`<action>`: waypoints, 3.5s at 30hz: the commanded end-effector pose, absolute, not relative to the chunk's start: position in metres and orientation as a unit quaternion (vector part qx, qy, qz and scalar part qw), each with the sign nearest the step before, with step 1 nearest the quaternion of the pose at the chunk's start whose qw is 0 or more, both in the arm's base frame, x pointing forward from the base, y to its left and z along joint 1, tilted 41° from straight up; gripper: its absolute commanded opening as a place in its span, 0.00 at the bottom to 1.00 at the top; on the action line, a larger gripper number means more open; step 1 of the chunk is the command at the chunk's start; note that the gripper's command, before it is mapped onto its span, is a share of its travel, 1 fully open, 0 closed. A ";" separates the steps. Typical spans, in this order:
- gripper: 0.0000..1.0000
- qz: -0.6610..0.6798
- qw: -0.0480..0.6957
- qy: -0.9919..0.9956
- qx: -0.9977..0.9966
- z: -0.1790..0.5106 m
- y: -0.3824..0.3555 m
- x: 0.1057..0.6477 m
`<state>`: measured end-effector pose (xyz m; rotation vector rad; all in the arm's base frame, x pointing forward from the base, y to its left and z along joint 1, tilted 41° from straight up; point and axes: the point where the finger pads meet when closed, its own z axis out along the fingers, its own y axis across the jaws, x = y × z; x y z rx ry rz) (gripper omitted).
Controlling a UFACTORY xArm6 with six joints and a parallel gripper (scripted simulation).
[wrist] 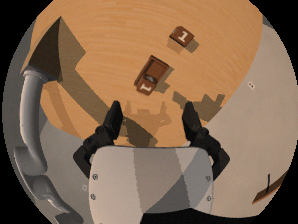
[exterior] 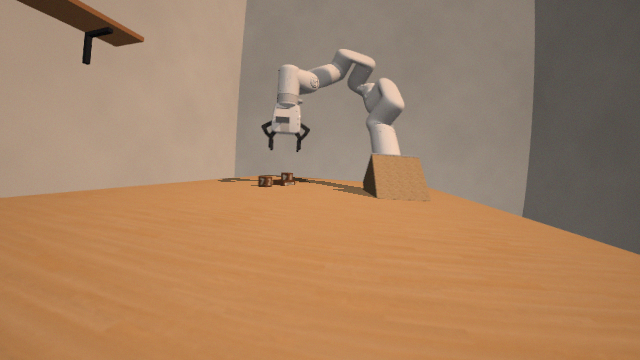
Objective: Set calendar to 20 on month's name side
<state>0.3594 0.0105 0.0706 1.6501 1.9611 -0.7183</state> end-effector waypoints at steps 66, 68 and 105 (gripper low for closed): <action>1.00 -0.327 -0.127 0.862 -0.365 0.006 0.065 0.393; 1.00 -0.324 -0.136 0.852 -0.388 0.004 0.066 0.393; 0.49 -0.295 -0.191 0.771 -0.531 -0.008 0.075 0.396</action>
